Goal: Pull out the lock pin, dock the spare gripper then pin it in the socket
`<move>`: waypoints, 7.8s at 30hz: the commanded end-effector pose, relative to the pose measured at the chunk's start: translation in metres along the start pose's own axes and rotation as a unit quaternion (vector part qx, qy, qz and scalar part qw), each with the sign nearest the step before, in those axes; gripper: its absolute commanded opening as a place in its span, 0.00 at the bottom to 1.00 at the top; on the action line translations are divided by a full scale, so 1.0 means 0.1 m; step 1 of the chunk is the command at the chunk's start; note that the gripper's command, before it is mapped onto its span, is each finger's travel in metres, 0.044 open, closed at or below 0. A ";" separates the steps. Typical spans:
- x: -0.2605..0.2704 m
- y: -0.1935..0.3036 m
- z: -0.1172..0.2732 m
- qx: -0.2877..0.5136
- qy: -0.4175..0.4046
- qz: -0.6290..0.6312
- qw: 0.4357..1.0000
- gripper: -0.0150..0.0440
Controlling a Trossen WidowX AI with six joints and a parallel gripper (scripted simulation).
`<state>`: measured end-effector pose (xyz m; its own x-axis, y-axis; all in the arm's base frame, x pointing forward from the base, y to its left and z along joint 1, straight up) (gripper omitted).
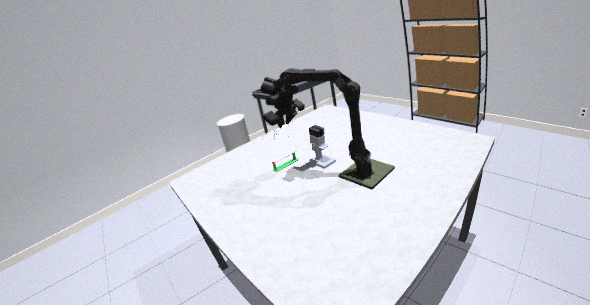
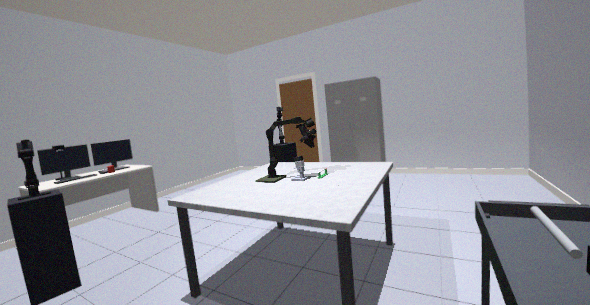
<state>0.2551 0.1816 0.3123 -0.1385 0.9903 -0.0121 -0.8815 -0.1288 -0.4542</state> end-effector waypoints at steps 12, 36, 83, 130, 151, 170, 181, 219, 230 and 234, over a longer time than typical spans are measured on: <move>0.09 -0.57 -1.12 0.205 -0.046 0.671 0.711 0.56; 0.14 -0.40 -1.66 0.229 -0.062 0.685 0.689 0.56; 0.15 -0.11 -2.34 0.238 -0.068 0.689 0.681 0.56; 0.15 -0.11 -2.34 0.238 -0.068 0.689 0.681 0.56; 0.15 -0.11 -2.34 0.238 -0.068 0.689 0.681 0.56; 0.15 -0.11 -2.34 0.238 -0.068 0.689 0.681 0.56; 0.15 -0.11 -2.34 0.238 -0.068 0.689 0.681 0.56; 0.15 -0.29 -2.00 0.237 -0.067 0.689 0.681 0.25; 0.14 -0.39 -1.76 0.237 -0.067 0.689 0.681 0.25; 0.13 -0.41 -1.71 0.237 -0.067 0.689 0.681 0.25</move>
<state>0.3669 0.2088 0.1704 -0.9951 -0.0943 -0.0294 0.0838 -0.9635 0.2541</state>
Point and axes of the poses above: the point midway between the two fingers, 35 mm back from their tips, its own z axis back along the fingers, its own x axis across the jaws, y = z × x, the point moved 7 cm from there along z, back along the fingers, and after that the axes turned 3 degrees about -z, right-handed, at the moved point
